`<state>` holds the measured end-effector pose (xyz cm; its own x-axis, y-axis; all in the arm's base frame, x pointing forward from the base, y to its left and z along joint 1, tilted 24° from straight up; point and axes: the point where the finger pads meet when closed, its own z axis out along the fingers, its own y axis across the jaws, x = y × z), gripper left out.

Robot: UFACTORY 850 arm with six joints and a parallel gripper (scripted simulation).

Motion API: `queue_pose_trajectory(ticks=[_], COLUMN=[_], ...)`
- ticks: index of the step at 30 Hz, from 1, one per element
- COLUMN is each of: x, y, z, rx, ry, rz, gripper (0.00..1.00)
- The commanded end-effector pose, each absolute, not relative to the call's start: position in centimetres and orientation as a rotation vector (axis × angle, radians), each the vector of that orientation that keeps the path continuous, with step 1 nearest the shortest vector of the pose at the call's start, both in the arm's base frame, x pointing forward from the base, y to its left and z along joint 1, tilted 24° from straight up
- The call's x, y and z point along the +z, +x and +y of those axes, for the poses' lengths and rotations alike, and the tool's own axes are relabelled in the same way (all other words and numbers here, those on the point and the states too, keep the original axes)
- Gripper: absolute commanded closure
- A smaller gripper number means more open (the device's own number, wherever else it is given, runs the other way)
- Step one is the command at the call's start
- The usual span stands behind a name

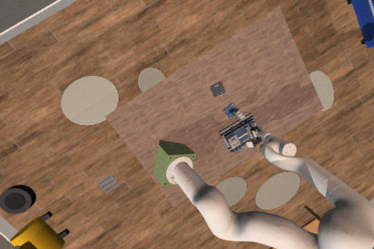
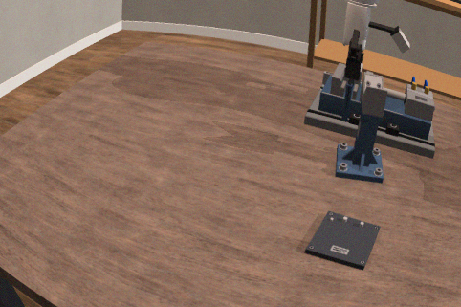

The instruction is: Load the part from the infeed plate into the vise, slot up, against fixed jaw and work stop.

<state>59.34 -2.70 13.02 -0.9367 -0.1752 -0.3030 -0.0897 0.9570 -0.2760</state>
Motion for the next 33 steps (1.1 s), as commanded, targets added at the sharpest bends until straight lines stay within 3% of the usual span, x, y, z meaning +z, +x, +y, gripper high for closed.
queue_pose_trajectory(ticks=[1,33], x=[13.1,16.0], y=[59.4,58.3], z=[-2.7,-1.9], rx=[-0.37,-0.371], ry=[-0.193,-0.193], rz=[2.779,2.779], gripper=[0.19,0.19])
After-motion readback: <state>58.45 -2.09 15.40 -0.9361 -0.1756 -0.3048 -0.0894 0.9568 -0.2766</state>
